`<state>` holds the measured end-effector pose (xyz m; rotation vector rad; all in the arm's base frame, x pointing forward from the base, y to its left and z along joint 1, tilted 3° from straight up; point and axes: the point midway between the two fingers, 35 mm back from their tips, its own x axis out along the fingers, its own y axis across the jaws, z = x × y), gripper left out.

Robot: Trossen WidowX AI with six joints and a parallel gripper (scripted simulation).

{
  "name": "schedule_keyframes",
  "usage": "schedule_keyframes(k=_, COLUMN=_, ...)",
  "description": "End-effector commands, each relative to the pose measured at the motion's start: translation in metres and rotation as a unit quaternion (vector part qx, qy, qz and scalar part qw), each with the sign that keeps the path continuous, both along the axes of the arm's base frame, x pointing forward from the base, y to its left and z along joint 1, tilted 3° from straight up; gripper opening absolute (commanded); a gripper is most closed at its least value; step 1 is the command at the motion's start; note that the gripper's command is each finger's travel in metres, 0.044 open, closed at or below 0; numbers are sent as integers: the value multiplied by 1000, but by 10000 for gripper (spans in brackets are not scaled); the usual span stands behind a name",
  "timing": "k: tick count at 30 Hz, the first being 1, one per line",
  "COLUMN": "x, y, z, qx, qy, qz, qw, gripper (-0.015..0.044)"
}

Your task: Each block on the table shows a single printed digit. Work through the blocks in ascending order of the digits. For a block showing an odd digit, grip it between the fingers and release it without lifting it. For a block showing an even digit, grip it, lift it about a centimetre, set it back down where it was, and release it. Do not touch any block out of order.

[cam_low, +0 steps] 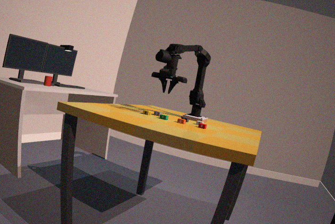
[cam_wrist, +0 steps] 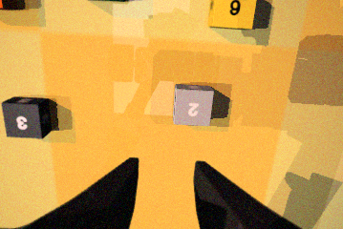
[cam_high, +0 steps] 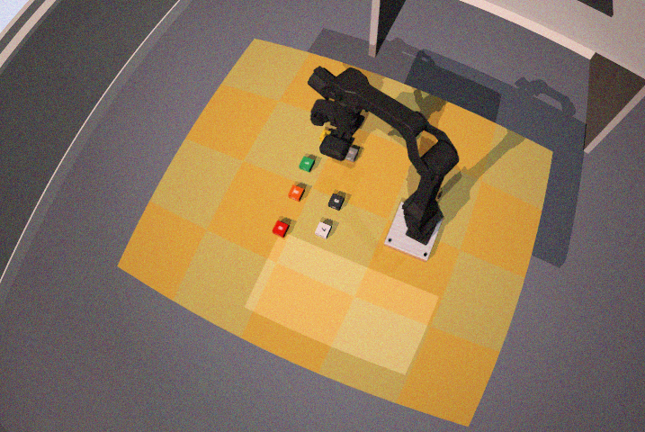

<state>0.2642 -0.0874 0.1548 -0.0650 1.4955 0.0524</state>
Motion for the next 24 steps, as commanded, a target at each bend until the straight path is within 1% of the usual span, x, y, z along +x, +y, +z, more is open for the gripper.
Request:
schedule_keyframes(k=1, x=-4, y=47, z=0, qx=3, qy=1, qz=5, qw=1000, gripper=120)
schedule_keyframes(k=7, x=-26, y=116, z=-2, qx=7, qy=2, qz=6, qw=1000, gripper=120)
schedule_keyframes(k=12, x=-29, y=122, z=-2, qx=7, qy=2, qz=6, qw=1000, gripper=120)
schedule_keyframes(k=14, x=-27, y=123, z=-11, qx=7, qy=2, qz=6, qw=1000, gripper=172)
schedule_keyframes(k=19, x=-23, y=123, z=-74, qx=7, qy=2, qz=6, qw=1000, gripper=304)
schedule_keyframes(k=22, x=-23, y=123, z=-83, qx=7, qy=2, qz=6, qw=1000, gripper=383)
schedule_keyframes(k=23, x=-23, y=123, z=-83, qx=7, qy=2, qz=6, qw=1000, gripper=400)
schedule_keyframes(k=24, x=-23, y=123, z=-83, qx=7, qy=2, qz=6, qw=1000, gripper=400)
